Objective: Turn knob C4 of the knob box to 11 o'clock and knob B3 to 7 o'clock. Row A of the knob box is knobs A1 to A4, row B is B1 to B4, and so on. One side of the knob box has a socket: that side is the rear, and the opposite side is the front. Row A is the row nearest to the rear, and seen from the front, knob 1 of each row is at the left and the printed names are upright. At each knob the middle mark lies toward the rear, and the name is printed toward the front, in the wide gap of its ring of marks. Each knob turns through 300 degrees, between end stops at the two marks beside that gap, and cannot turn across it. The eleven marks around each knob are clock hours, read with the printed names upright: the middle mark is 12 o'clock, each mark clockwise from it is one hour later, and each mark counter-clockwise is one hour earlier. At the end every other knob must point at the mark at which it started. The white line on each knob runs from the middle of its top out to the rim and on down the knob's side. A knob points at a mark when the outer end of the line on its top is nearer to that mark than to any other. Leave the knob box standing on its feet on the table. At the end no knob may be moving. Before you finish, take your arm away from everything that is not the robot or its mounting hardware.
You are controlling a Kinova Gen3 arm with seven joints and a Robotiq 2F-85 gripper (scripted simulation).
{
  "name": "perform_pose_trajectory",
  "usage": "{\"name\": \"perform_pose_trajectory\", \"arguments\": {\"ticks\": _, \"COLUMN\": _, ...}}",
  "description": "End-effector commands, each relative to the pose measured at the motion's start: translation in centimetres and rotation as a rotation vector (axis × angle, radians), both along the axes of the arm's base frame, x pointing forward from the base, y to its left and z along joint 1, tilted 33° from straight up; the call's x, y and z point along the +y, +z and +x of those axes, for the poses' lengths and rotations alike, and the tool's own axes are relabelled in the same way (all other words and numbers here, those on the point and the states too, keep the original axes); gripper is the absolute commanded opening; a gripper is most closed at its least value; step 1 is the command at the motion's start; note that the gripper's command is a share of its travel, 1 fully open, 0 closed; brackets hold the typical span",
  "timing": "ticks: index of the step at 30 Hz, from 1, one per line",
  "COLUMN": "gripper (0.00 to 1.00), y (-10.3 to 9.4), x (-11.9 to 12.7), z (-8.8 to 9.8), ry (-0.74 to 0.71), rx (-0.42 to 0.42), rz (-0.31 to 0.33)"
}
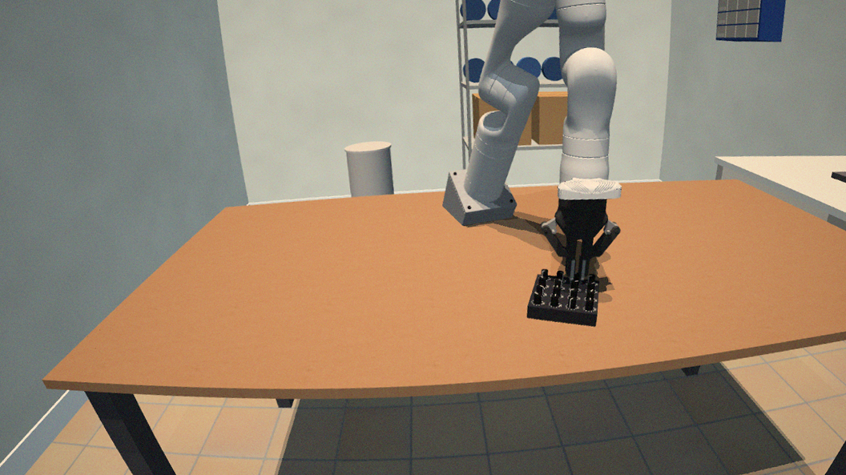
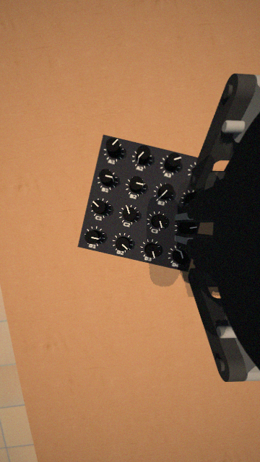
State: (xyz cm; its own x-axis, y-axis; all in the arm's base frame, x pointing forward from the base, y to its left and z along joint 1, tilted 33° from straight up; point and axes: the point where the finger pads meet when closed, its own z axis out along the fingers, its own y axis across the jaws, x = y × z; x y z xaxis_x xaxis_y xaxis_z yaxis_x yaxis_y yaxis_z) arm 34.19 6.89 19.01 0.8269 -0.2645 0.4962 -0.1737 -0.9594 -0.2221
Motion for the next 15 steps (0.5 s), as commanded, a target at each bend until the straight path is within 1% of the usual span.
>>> {"name": "perform_pose_trajectory", "arguments": {"ticks": 1, "gripper": 0.08, "y": -0.09, "x": 0.08, "z": -0.1, "ry": 0.025, "rx": 0.003, "rz": -0.01}}
{"name": "perform_pose_trajectory", "arguments": {"ticks": 11, "gripper": 0.08, "y": -0.09, "x": 0.08, "z": -0.1, "ry": 0.147, "rx": -0.012, "rz": -0.088}}
{"name": "perform_pose_trajectory", "arguments": {"ticks": 13, "gripper": 0.08, "y": -0.09, "x": 0.08, "z": -0.1, "ry": 0.147, "rx": -0.012, "rz": -0.088}}
{"name": "perform_pose_trajectory", "arguments": {"ticks": 15, "gripper": 0.08, "y": -0.09, "x": 0.08, "z": -0.1, "ry": 0.174, "rx": -0.015, "rz": -0.105}}
